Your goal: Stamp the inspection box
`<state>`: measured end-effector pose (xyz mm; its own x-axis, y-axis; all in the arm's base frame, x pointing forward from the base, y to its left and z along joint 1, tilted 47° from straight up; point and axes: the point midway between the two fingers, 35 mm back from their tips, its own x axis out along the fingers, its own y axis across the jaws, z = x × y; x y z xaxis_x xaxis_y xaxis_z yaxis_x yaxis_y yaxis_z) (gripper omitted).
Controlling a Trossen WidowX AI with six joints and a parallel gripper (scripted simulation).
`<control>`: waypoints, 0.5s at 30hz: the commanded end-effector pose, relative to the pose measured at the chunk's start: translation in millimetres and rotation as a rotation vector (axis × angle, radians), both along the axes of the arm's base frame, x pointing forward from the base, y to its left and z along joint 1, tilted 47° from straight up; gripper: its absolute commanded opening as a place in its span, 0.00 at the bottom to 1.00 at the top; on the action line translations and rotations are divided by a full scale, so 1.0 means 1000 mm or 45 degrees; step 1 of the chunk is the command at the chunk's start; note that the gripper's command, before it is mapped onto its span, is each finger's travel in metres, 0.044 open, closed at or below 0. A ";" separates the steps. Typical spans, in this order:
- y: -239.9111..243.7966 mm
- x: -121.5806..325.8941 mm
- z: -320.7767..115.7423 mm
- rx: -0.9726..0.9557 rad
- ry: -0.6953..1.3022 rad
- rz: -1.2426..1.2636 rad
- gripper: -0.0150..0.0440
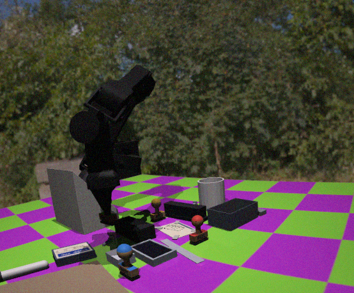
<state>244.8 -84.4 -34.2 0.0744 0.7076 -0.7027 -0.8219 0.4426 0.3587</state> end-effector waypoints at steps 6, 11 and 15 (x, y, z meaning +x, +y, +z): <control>0.011 0.000 -0.011 0.009 0.012 -0.004 0.25; 0.017 0.001 -0.017 0.009 0.012 -0.005 0.25; 0.022 0.001 -0.022 0.009 0.012 -0.005 0.25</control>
